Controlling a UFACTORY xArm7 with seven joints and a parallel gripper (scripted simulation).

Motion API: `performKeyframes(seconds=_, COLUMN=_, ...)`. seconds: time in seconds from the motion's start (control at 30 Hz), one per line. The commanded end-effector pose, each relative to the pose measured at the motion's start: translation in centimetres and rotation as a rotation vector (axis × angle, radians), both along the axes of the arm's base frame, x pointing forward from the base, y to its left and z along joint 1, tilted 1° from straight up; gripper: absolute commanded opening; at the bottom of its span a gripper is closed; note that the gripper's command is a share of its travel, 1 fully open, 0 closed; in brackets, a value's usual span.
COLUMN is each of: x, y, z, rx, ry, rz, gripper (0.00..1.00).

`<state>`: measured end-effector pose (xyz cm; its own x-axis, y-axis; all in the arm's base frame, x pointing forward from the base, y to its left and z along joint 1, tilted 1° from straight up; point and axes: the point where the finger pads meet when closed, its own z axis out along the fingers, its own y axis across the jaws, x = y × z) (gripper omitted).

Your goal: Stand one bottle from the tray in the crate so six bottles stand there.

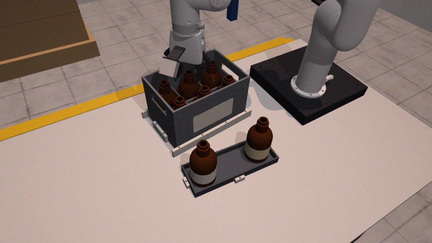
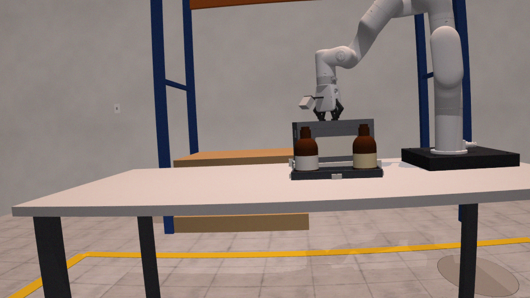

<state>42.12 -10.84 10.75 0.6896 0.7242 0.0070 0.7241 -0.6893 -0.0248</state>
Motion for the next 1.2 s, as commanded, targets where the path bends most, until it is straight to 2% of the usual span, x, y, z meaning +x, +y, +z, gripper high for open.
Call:
performKeyframes(seconds=0.0, x=0.1, y=0.0, z=0.2, rx=-0.001, ry=-0.004, rz=0.000, gripper=0.65)
performKeyframes(seconds=0.67, x=0.1, y=-0.1, z=0.6, rx=-0.001, ry=-0.004, rz=0.000, gripper=0.65)
performKeyframes(seconds=1.17, x=0.2, y=-0.1, z=3.5, rx=-0.001, ry=-0.004, rz=0.000, gripper=0.65)
